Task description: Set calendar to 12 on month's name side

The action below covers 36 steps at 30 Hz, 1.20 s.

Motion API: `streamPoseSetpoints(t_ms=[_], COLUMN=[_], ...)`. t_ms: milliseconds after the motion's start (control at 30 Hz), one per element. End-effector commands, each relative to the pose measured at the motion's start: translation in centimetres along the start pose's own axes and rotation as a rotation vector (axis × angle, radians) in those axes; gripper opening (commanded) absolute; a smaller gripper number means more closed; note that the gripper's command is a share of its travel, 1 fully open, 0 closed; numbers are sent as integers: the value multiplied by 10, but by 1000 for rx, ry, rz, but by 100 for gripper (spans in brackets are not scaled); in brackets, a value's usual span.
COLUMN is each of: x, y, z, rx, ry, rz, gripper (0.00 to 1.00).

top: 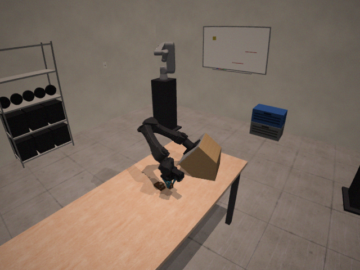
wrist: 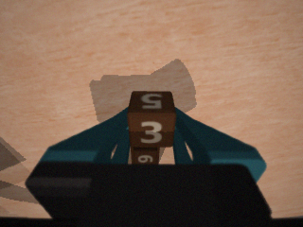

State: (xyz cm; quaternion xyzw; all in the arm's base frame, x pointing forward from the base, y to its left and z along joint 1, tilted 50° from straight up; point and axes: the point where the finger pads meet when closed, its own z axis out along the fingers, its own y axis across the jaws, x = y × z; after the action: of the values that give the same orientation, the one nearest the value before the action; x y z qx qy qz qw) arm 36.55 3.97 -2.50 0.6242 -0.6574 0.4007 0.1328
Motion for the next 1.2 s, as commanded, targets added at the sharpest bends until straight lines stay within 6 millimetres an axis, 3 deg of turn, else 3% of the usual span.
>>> streamPoseSetpoints(t_ms=[0,100,1167], x=[3,3,-2], y=[-2,-2,3], z=[-33,-41,-37], rx=[-8,-8,-19], ry=[-9,-9,0], rz=[17,17,-2], gripper=[27,27,27])
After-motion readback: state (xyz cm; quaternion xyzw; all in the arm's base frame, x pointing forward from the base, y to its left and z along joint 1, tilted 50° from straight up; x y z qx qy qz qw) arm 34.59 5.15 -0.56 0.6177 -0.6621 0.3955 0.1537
